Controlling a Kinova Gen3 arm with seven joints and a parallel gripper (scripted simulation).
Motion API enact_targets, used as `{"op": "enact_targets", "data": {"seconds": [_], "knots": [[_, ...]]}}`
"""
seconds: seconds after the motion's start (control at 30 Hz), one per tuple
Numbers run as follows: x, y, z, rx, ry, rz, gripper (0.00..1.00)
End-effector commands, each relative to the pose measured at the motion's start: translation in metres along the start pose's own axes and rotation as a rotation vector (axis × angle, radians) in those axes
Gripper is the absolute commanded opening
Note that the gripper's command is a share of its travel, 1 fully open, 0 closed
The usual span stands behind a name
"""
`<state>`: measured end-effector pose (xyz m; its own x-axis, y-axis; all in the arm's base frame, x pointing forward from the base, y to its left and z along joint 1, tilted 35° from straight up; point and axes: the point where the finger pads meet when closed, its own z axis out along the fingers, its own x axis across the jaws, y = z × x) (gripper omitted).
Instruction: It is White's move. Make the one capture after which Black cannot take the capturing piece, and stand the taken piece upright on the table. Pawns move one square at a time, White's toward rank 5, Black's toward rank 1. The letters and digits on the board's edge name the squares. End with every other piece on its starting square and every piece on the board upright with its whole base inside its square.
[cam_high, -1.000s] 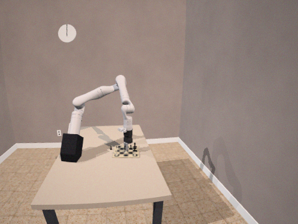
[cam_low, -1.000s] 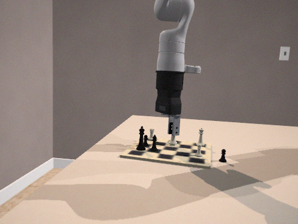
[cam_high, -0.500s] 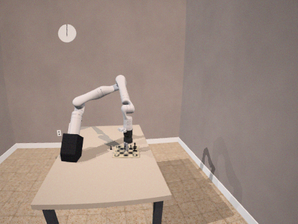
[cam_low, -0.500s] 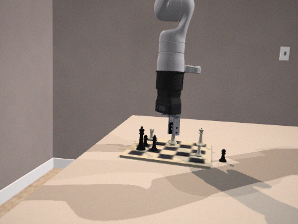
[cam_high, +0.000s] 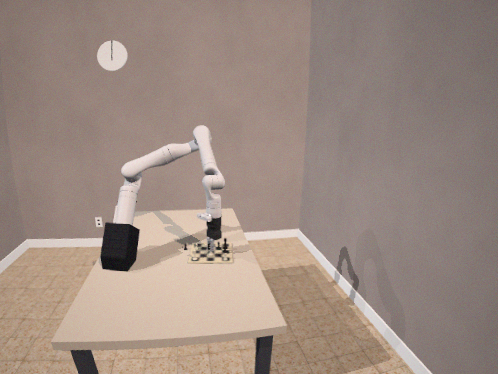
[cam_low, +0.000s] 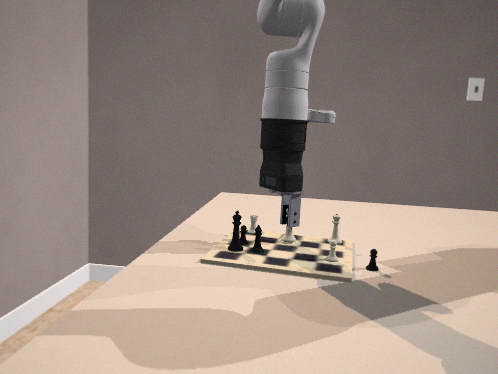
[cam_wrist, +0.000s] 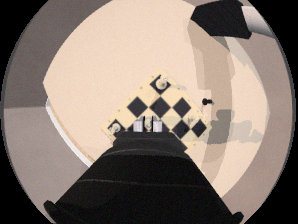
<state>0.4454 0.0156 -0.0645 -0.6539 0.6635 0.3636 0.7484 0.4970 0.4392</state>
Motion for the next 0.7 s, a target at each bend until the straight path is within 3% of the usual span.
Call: {"op": "enact_targets", "data": {"seconds": [0.0, 0.67], "knots": [[-0.0005, 0.0001, 0.0000, 0.000, -0.001, 0.000, 0.00], [-0.0005, 0.0000, 0.0023, 0.000, -0.001, 0.000, 0.00]]}}
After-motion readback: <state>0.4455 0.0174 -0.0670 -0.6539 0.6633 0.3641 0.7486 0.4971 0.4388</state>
